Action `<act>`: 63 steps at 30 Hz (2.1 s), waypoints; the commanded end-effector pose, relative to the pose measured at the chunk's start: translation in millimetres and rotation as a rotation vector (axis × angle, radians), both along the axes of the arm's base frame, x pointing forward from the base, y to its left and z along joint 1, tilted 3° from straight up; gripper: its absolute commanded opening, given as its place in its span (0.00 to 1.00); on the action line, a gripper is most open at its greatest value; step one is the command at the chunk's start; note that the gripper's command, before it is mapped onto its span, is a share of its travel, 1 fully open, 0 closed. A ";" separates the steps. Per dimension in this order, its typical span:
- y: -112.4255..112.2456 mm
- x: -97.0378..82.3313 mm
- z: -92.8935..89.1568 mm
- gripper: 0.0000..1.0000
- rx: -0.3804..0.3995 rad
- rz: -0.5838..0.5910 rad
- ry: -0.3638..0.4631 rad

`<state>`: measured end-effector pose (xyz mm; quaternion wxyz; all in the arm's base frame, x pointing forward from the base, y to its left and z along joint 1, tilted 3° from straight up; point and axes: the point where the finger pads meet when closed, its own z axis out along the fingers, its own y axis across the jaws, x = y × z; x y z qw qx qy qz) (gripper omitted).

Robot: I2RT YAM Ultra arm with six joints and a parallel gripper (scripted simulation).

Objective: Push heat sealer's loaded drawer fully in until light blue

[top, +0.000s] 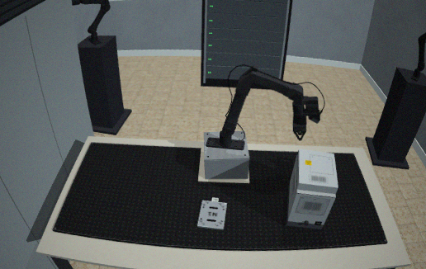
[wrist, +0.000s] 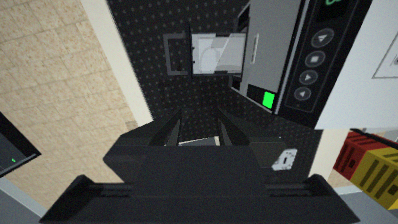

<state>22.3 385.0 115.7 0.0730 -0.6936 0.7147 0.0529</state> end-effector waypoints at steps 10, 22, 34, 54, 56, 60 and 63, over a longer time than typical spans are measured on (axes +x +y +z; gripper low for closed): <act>-19.3 -31.8 -8.4 0.45 -0.136 0.093 0.021; -55.6 -62.2 -14.5 0.45 -0.185 0.137 0.026; -39.5 -59.7 -3.4 0.45 -0.124 0.133 0.021; -39.5 -59.7 -3.4 0.45 -0.124 0.133 0.021; -39.5 -59.7 -3.4 0.45 -0.124 0.133 0.021; -39.5 -59.7 -3.4 0.45 -0.124 0.133 0.021; -39.5 -59.7 -3.4 0.45 -0.124 0.133 0.021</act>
